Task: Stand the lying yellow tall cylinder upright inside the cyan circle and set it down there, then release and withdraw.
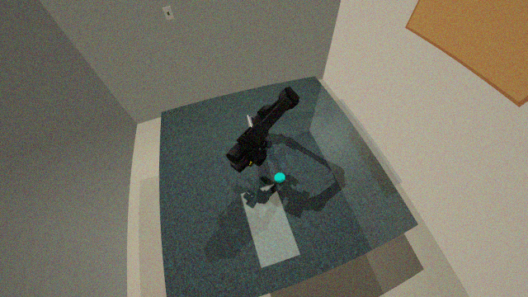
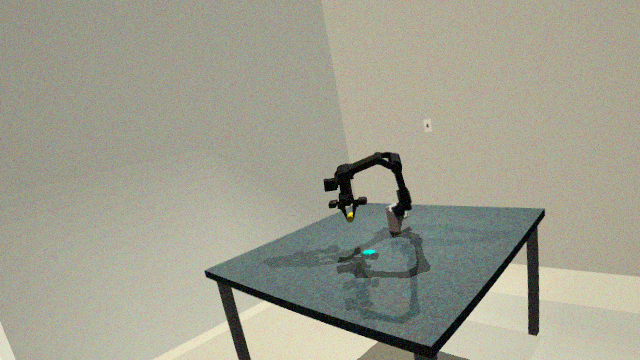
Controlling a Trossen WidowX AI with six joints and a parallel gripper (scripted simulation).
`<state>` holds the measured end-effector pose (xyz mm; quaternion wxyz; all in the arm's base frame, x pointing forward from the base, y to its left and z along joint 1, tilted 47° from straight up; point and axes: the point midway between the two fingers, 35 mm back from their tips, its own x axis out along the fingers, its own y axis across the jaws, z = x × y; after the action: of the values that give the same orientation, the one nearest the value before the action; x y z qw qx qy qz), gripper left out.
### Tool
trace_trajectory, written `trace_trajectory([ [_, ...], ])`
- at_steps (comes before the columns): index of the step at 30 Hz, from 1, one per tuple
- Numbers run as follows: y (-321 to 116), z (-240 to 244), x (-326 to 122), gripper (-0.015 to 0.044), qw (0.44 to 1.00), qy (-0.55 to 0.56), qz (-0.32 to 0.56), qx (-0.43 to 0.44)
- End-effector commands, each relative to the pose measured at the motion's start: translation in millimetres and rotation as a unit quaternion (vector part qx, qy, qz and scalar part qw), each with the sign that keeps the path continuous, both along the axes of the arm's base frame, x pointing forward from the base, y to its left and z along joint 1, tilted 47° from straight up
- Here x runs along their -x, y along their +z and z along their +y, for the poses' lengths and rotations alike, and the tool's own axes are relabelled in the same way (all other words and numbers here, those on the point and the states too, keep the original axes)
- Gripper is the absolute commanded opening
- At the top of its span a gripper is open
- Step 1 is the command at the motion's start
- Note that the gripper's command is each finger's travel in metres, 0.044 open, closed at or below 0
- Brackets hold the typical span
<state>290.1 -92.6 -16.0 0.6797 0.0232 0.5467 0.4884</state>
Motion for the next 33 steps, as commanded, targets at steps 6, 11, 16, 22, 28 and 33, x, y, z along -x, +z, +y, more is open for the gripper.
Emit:
trace_trajectory([
  [6, 21, 15, -15, 0.0105, 0.996, -0.064, 0.053, 0.008],
  [11, 32, 25, -21, 0.0105, 0.991, -0.102, 0.089, 0.01],
  [16, 43, 35, -27, 0.0105, 0.982, -0.139, 0.124, 0.012],
  [22, 56, 48, -33, 0.0105, 0.969, -0.183, 0.167, 0.014],
  [28, 69, 61, -39, 0.0105, 0.951, -0.225, 0.21, 0.015],
  [33, 80, 73, -42, 0.0105, 0.934, -0.26, 0.245, 0.015],
])
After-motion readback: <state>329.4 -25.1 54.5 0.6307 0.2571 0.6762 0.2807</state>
